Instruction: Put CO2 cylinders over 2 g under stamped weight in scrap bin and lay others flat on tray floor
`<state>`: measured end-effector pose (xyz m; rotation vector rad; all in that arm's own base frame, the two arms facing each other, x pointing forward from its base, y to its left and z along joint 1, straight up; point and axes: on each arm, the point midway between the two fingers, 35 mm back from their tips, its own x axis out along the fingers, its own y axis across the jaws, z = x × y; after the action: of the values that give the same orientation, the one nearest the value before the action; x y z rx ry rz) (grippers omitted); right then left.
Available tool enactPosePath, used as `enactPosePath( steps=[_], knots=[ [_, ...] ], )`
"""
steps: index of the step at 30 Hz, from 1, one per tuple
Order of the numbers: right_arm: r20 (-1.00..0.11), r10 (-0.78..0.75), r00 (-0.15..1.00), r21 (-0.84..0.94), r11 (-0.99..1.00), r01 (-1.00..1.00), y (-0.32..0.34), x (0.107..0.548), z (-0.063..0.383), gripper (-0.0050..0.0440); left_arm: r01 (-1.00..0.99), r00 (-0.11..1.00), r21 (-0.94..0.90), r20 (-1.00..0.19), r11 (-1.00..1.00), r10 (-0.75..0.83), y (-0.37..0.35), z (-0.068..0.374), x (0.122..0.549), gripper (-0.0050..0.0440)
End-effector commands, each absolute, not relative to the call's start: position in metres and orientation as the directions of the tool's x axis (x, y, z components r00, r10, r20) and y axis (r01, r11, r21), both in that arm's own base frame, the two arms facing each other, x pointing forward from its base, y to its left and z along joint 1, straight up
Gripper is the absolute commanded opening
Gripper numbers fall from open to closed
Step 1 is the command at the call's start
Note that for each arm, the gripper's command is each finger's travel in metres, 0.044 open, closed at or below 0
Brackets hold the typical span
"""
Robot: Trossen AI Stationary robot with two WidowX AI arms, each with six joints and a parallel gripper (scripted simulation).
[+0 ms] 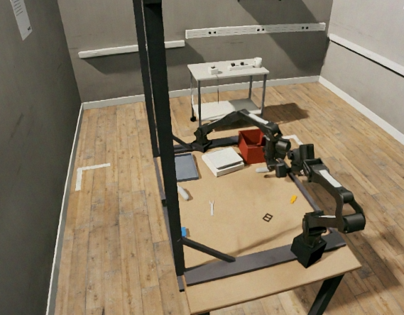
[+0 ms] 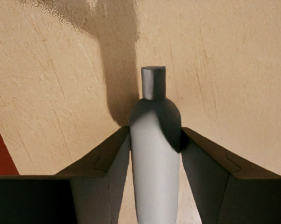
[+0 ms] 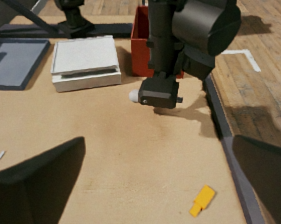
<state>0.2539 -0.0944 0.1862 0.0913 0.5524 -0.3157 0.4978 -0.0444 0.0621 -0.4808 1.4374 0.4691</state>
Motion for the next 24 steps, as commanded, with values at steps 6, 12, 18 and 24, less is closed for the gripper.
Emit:
enactPosePath(
  steps=[6, 12, 18, 24],
  knots=[
    [-0.504, -0.261, 0.823, 0.185, 0.899, 0.398, -0.094, 0.271, 0.2, 0.044, -0.573, 0.103, -0.052, -0.995, 0.818, 0.009, -0.068, 0.106, 0.467, -0.0035],
    [-0.501, -0.242, 0.831, 0.432, 0.762, 0.482, -0.093, 0.292, 0.203, 0.044, -0.574, 0.092, -0.048, -0.996, 0.818, 0.006, -0.087, 0.127, 0.429, -0.005],
    [-0.498, -0.227, 0.837, 0.583, 0.627, 0.517, -0.091, 0.307, 0.203, 0.044, -0.574, 0.083, -0.042, -0.997, 0.818, 0.007, -0.095, 0.137, 0.402, -0.005],
    [-0.495, -0.202, 0.845, 0.744, 0.405, 0.532, -0.087, 0.33, 0.203, 0.044, -0.574, 0.072, -0.037, -0.997, 0.818, 0.005, -0.105, 0.149, 0.362, -0.005]
  ],
)
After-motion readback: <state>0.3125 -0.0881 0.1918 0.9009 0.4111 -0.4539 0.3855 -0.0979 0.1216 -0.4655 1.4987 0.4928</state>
